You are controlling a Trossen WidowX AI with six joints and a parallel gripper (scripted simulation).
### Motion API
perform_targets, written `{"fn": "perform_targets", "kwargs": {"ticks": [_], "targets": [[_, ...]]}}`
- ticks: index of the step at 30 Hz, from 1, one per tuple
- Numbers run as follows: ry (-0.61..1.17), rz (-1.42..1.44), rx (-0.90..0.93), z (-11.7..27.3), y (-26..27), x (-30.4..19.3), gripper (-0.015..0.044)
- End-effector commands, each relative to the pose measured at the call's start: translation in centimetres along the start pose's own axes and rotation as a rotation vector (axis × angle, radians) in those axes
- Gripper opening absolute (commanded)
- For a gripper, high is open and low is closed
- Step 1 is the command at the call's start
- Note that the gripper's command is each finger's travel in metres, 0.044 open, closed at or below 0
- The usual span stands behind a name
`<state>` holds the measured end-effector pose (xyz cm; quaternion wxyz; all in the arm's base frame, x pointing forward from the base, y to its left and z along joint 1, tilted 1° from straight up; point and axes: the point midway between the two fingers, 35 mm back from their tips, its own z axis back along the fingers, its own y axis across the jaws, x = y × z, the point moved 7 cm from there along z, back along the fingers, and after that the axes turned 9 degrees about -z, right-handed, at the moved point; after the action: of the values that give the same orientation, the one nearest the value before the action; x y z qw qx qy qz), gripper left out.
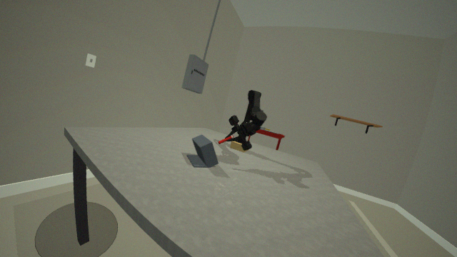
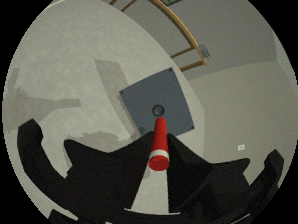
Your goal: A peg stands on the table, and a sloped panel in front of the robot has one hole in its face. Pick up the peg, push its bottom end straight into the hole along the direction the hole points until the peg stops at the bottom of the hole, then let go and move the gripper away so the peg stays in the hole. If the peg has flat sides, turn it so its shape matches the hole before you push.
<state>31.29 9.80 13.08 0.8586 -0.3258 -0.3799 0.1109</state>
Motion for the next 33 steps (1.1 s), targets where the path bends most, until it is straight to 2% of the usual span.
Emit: {"fn": "perform_targets", "kwargs": {"ticks": [1, 33], "targets": [[0.000, 0.012, 0.002, -0.7, 0.3, -0.2, 0.0000], [-0.025, -0.010, -0.007, -3.1, 0.5, -0.2, 0.0000]]}}
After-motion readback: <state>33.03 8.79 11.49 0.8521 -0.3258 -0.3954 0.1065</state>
